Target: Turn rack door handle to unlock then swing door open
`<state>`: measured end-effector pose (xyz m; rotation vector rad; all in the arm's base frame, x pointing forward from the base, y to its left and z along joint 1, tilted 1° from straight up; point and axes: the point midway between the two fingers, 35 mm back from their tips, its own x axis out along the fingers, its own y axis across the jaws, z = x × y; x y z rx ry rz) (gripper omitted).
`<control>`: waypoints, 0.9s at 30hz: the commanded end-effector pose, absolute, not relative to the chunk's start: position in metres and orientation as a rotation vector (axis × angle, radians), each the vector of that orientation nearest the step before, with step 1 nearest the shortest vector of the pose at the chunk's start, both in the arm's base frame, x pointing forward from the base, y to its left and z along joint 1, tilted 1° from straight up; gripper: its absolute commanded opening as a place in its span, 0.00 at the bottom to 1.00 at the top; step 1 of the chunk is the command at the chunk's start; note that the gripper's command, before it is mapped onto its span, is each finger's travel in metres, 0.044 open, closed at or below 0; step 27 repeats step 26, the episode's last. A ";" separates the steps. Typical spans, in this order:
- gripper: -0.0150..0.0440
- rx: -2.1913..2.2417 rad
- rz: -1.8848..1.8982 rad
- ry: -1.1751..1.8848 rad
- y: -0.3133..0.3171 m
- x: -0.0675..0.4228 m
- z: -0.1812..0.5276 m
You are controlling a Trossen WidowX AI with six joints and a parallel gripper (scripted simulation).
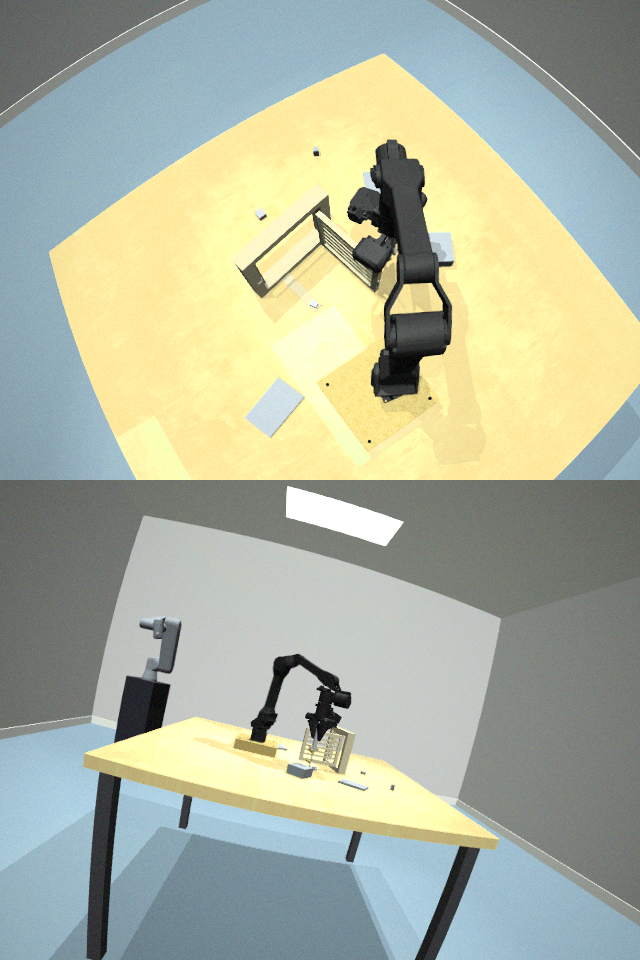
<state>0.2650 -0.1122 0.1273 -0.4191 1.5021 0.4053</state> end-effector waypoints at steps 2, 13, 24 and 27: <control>0.74 -0.421 0.410 1.500 -0.112 0.266 0.131; 0.74 -0.421 0.410 1.500 -0.113 0.266 0.145; 0.74 -0.421 0.410 1.500 -0.113 0.266 0.158; 0.74 -0.421 0.410 1.500 -0.113 0.266 0.161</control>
